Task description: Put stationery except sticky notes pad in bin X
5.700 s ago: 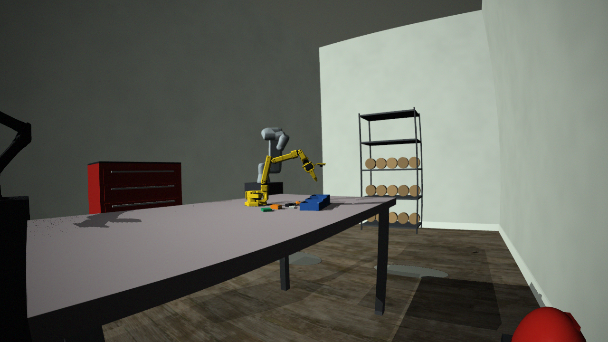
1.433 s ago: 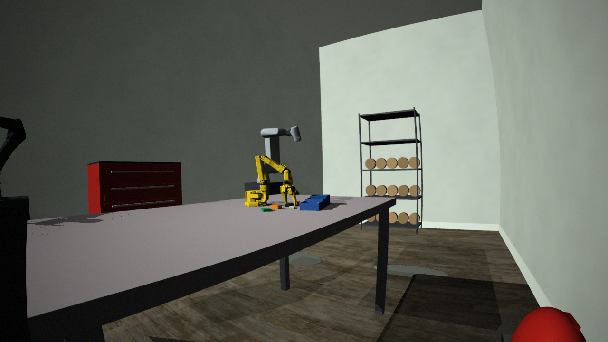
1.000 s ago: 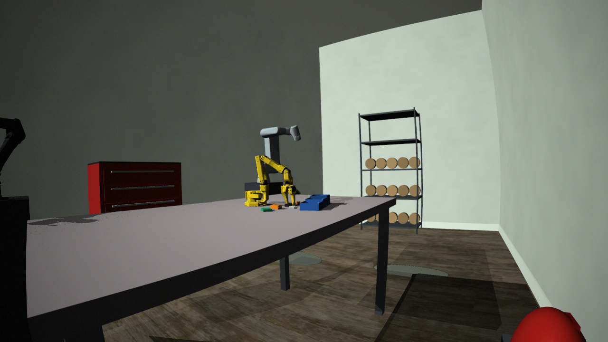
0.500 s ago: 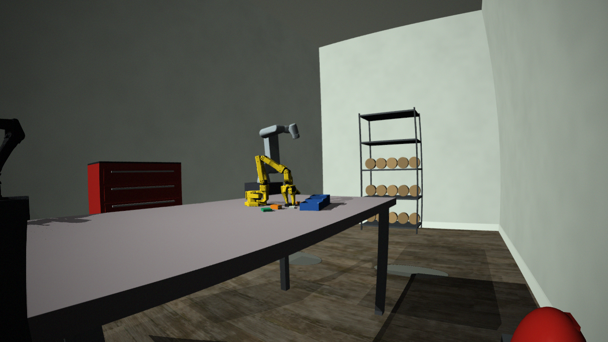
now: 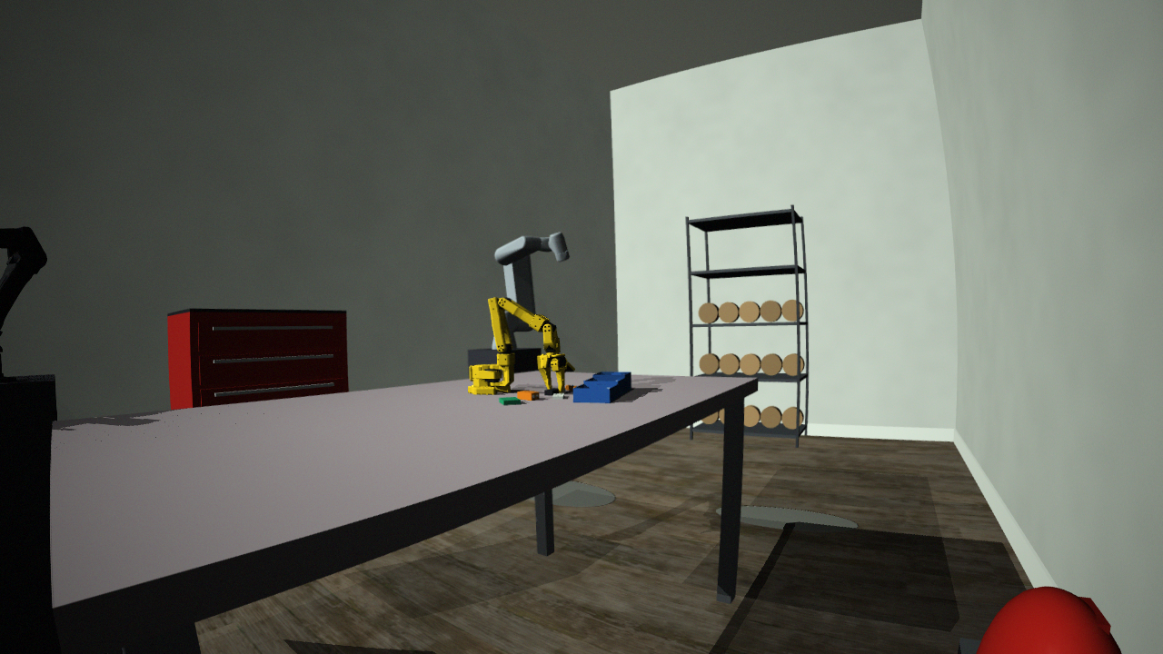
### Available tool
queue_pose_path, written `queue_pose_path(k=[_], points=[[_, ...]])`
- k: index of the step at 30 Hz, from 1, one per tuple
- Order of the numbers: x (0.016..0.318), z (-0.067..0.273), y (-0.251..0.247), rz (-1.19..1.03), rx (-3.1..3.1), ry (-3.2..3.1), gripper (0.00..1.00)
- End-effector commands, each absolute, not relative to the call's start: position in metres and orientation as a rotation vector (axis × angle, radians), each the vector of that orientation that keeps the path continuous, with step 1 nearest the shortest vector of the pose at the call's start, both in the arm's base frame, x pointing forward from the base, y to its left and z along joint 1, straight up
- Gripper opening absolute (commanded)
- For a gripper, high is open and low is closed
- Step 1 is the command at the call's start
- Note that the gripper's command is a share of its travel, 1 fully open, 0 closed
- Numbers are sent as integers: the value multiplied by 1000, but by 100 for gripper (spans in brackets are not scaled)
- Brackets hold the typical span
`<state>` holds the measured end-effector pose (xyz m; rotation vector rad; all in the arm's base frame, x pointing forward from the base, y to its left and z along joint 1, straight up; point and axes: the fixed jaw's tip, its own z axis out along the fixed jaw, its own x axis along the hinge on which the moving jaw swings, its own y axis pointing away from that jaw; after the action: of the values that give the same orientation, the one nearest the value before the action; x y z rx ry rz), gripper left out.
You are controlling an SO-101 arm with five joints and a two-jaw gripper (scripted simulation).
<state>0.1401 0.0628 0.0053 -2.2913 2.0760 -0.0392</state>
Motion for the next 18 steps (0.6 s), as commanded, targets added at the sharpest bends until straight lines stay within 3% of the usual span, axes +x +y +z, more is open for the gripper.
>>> queue_pose_path(k=[1, 18], points=[[138, 9, 61, -23, -2304, 2088, 0], [136, 57, 60, -23, -2304, 2088, 0]])
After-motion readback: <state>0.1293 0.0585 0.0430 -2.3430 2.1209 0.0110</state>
